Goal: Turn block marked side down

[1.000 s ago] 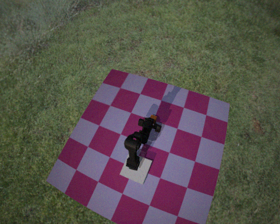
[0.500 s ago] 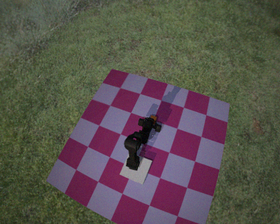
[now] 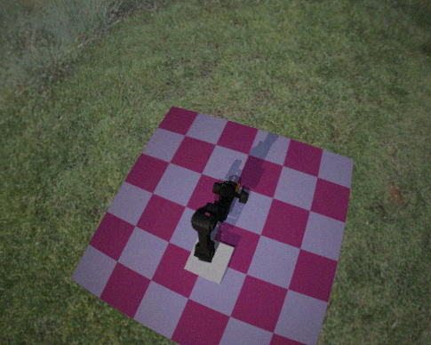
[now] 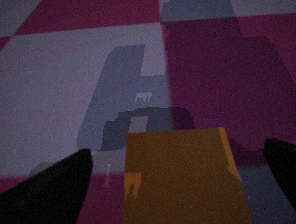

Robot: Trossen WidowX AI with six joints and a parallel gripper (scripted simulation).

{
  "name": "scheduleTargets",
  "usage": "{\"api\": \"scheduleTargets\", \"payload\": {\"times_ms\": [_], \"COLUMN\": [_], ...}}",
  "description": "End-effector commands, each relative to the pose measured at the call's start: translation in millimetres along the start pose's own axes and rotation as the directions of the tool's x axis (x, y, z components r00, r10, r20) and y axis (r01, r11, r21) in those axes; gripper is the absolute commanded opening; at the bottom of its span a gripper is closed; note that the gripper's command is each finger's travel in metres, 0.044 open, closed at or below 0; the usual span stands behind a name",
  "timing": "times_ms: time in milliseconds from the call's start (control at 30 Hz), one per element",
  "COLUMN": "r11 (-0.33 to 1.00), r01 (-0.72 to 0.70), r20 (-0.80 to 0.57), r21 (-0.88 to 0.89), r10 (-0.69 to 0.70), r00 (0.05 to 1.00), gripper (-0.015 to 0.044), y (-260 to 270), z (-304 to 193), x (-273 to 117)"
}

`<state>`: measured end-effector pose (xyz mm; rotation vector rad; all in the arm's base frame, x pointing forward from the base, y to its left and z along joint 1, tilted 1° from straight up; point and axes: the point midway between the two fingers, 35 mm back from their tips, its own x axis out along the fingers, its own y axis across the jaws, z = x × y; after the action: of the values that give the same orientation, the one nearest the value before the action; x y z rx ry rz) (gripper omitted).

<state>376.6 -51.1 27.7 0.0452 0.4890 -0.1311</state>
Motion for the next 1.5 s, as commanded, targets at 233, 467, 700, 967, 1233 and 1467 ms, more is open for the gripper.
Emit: {"api": "scheduleTargets", "payload": {"times_ms": [233, 467, 700, 967, 1233, 1467], "r11": [1.0, 1.0, 1.0, 1.0, 1.0, 1.0], "r01": [0.004, 0.004, 0.004, 0.005, 0.004, 0.004], "r20": [0.001, 0.001, -0.006, -0.288, -0.495, -0.523], "r21": [0.0, 0.0, 0.0, -0.001, -0.001, 0.0], "r10": [-0.004, -0.004, -0.004, -0.005, -0.004, -0.004], "r00": [1.0, 1.0, 1.0, 0.957, 0.869, 0.853], "gripper": [0.044, 0.044, 0.044, 0.044, 0.044, 0.044], "y": [-0.6, -0.6, -0.6, -0.7, -0.4, -0.3], "z": [0.0, 0.0, 0.4, 24.4, 52.2, 53.1], "x": [0.1, 0.1, 0.8, 0.2, -42.7, -49.9]}}
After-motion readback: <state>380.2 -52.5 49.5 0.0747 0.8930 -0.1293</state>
